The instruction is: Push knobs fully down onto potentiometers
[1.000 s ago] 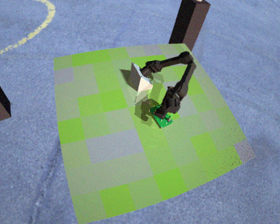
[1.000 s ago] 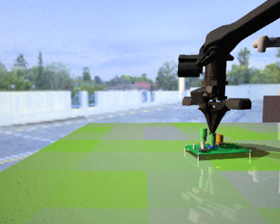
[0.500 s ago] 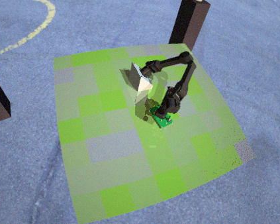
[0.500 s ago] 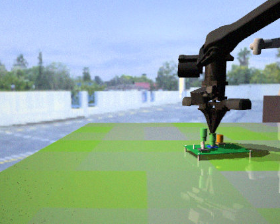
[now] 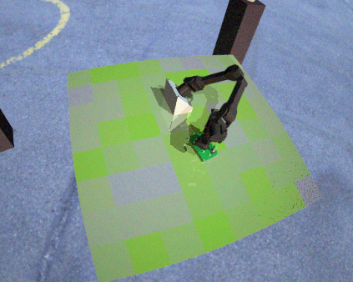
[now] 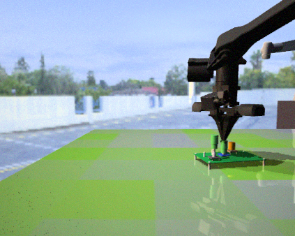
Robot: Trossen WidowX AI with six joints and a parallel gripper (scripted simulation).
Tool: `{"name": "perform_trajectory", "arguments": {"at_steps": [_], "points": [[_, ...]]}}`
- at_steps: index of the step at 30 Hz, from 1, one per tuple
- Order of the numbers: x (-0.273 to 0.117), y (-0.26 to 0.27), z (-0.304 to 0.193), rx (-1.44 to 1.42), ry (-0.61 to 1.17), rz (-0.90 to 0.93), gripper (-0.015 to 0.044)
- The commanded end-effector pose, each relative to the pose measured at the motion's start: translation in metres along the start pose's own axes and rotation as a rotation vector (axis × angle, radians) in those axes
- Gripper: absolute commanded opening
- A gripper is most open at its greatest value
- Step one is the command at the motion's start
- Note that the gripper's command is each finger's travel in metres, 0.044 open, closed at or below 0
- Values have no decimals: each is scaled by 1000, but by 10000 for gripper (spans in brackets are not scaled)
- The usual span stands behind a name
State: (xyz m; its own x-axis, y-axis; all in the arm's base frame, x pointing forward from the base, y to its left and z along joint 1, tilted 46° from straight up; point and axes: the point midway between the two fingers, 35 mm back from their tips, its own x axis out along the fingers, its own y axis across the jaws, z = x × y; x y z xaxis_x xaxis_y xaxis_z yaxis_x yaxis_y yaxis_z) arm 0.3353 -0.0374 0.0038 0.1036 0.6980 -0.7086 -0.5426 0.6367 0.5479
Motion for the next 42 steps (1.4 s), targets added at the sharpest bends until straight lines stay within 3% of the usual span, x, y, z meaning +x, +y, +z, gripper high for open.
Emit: {"name": "perform_trajectory", "arguments": {"at_steps": [1, 33, 41, 42], "points": [[12, 2, 2, -16, 7, 15, 0], [-21, 1, 2, -16, 9, 14, 0], [-16, 2, 0, -8, 7, 20, 210], [-16, 1, 1, -9, 7, 16, 184]]}}
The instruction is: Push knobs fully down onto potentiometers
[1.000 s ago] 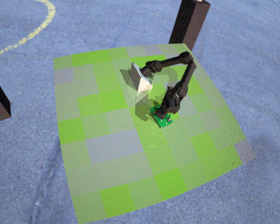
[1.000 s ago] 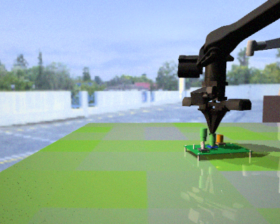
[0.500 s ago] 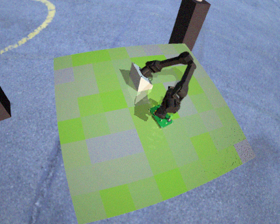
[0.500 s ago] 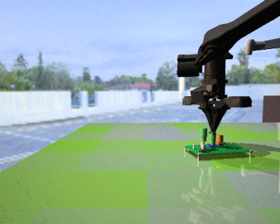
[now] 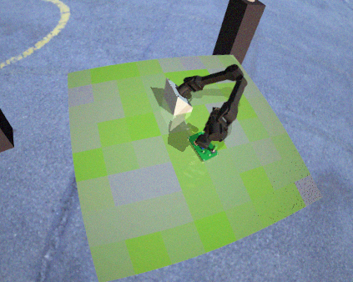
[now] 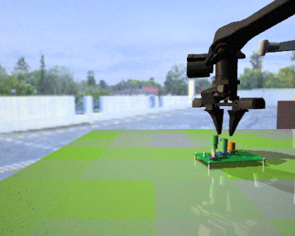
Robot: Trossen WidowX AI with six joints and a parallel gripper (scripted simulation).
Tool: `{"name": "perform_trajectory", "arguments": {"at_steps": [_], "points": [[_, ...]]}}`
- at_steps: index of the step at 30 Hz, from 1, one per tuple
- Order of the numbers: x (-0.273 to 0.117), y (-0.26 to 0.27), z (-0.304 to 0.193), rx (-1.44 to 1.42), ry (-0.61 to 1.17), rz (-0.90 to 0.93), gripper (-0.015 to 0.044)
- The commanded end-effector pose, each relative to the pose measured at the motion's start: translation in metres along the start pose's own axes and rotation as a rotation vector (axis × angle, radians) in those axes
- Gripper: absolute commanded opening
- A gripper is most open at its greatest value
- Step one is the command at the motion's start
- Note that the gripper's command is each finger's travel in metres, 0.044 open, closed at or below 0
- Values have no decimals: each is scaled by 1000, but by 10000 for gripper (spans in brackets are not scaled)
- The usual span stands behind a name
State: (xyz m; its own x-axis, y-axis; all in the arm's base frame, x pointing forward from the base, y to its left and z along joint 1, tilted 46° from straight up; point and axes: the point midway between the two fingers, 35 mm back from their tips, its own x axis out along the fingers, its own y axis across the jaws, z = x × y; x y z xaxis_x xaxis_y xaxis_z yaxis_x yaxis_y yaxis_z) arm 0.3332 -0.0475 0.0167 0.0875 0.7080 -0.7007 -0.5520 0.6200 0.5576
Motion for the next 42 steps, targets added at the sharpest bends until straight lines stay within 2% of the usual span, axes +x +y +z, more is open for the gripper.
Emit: {"name": "perform_trajectory", "arguments": {"at_steps": [1, 7, 42], "points": [[-1, -2, 1, -4, 1, -17, 158], [-12, -11, 11, 48, -1, -95, 0], [-29, -5, 32, 1264, -35, -51, 0]]}}
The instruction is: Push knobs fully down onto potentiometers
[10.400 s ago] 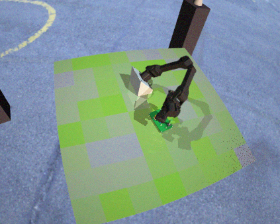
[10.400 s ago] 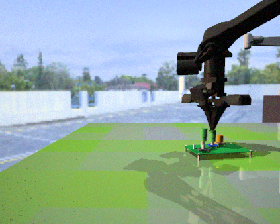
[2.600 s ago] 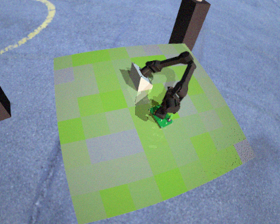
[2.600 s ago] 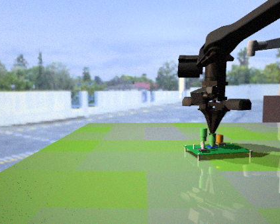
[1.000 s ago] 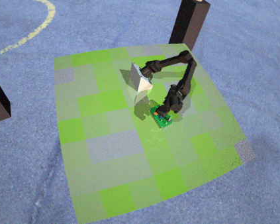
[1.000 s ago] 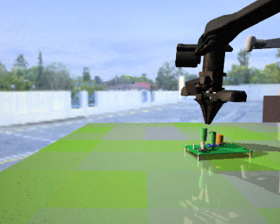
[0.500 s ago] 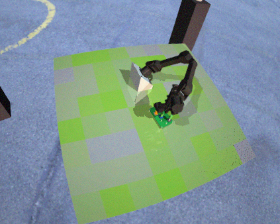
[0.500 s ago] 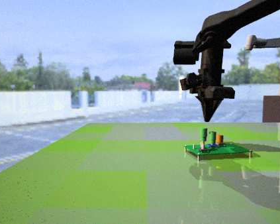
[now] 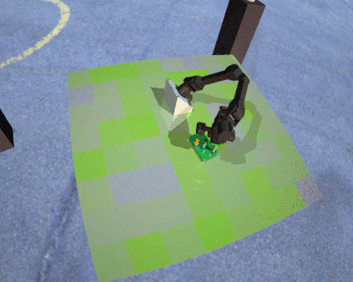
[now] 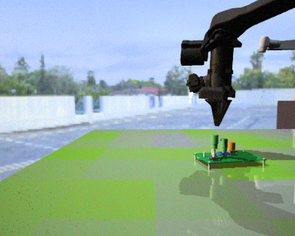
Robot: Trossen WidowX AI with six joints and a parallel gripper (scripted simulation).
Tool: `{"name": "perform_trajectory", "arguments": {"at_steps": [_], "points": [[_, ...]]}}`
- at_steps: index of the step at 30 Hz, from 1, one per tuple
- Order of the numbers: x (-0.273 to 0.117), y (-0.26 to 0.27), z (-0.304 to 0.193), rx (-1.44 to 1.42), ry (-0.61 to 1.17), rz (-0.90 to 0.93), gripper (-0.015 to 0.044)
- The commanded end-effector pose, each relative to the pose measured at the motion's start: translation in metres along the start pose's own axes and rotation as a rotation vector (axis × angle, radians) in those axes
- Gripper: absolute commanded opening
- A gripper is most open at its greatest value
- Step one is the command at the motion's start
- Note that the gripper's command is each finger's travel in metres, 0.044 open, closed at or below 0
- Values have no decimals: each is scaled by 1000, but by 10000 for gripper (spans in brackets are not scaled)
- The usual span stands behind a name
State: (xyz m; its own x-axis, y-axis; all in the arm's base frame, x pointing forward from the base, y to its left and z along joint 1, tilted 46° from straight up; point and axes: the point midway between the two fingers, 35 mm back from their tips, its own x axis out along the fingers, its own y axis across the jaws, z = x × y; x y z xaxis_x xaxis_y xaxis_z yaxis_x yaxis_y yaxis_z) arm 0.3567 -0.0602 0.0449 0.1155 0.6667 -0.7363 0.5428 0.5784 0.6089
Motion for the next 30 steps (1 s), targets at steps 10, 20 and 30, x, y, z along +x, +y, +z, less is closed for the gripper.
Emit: {"name": "perform_trajectory", "arguments": {"at_steps": [10, 20, 30], "points": [[-8, 10, 2, 453, 12, 7, 0], [-12, 16, 2, 795, 24, 5, 0], [-17, 22, 2, 1135, 36, 0, 0]]}}
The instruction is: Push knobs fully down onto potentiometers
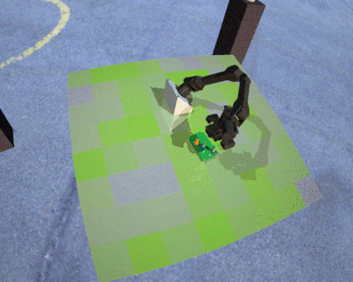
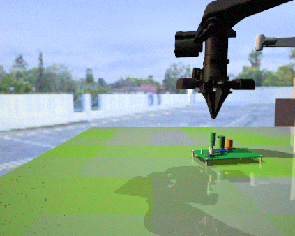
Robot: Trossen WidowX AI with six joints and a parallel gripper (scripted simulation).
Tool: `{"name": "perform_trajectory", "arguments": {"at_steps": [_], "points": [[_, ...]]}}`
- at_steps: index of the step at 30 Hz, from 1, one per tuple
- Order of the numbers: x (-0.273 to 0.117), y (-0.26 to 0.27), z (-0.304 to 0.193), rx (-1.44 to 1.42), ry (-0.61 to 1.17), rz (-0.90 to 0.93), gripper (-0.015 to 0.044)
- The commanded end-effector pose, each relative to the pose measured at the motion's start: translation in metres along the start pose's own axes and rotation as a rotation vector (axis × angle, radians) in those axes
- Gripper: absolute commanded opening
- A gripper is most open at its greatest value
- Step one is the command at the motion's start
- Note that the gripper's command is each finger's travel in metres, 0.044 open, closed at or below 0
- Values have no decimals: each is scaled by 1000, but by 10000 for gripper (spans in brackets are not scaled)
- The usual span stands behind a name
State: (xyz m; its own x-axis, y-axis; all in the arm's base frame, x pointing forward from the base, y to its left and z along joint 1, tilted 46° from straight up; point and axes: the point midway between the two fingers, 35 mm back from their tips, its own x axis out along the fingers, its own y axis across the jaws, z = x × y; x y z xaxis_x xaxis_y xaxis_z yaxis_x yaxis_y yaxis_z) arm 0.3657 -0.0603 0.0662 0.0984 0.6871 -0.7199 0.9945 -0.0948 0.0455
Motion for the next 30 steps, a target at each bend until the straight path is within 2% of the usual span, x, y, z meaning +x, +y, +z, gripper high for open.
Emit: {"name": "perform_trajectory", "arguments": {"at_steps": [1, 20, 26, 30], "points": [[-3, 3, -3, 136, 6, 2, 0], [-12, 8, -13, 776, 17, -17, 0], [-11, 8, -14, 798, 18, -18, 0], [8, 8, -14, 798, 18, -18, 0]]}}
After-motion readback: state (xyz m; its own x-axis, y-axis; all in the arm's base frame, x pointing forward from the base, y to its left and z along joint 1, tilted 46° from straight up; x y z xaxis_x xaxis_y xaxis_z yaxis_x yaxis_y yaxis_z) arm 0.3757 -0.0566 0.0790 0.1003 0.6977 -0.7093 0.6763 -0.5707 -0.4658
